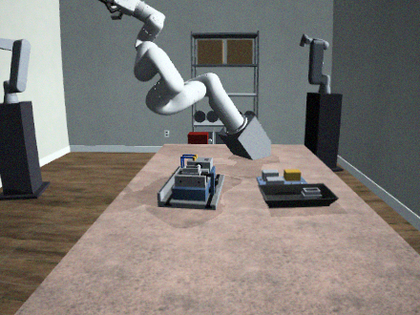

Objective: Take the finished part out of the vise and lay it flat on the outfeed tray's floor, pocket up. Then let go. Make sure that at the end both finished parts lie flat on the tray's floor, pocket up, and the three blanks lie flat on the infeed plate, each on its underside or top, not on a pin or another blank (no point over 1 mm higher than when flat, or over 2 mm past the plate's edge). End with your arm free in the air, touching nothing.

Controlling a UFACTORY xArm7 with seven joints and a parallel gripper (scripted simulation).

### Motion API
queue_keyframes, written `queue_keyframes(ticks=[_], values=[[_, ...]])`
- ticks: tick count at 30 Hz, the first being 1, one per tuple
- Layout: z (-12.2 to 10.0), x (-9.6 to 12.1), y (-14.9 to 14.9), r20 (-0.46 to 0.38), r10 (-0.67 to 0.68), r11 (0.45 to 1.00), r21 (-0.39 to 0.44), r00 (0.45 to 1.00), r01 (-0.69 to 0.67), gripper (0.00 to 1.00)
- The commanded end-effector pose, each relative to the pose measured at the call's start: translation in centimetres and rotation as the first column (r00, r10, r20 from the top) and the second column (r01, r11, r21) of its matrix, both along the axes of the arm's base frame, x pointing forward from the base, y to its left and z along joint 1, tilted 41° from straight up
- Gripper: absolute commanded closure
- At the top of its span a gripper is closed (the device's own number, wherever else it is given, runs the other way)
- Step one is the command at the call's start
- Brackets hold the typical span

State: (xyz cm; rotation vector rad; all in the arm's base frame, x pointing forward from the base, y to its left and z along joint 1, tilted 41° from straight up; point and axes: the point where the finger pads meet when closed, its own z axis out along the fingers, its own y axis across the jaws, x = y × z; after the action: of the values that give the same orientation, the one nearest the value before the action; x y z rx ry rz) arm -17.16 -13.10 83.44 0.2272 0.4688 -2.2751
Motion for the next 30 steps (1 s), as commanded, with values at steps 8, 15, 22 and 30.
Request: queue_keyframes(ticks=[8,15,22,30], values=[[0.0,0.0,0.1,0.0,-0.001,1.0,-0.002,1.0,0.001,0.0],[0.0,0.0,0.1,0.0,-0.001,1.0,-0.002,1.0,0.001,0.0],[0.1,-0.2,0.8,-0.005,-0.023,1.0,-0.018,1.0,0.023,0.0],[0.8,-1.7,7.1,-0.029,-0.222,0.964,-0.152,0.975,0.216,0.0]])
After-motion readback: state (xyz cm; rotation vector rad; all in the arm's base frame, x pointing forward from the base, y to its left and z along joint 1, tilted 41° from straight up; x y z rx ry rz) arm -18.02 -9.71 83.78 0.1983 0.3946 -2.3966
